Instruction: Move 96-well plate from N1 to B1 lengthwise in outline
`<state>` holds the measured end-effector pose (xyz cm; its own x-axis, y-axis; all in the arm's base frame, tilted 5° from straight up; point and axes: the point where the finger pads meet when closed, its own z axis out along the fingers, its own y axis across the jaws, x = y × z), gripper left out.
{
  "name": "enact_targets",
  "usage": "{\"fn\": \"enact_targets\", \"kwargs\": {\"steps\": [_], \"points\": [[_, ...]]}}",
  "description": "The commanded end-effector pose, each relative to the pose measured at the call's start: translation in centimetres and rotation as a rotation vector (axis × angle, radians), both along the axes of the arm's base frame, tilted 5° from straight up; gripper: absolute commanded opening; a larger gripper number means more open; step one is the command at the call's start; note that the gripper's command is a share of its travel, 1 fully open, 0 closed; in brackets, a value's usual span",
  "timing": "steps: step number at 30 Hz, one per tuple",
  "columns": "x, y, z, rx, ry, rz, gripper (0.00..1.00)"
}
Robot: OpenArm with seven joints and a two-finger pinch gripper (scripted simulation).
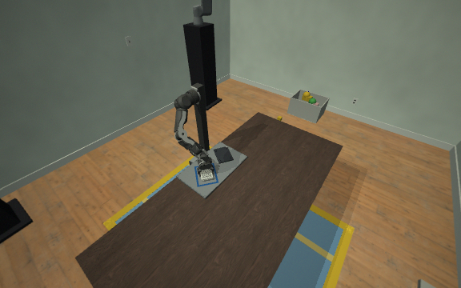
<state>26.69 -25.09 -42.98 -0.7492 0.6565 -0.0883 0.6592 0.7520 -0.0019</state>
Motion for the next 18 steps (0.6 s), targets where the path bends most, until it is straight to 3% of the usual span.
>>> {"fn": "enact_targets", "kwargs": {"steps": [1, 18], "points": [[0.06, -0.07, 0.07, 0.001, -0.001, -0.002, 0.0], [-0.14, -0.09, -0.07, 0.001, 0.001, -0.002, 0.0]]}}
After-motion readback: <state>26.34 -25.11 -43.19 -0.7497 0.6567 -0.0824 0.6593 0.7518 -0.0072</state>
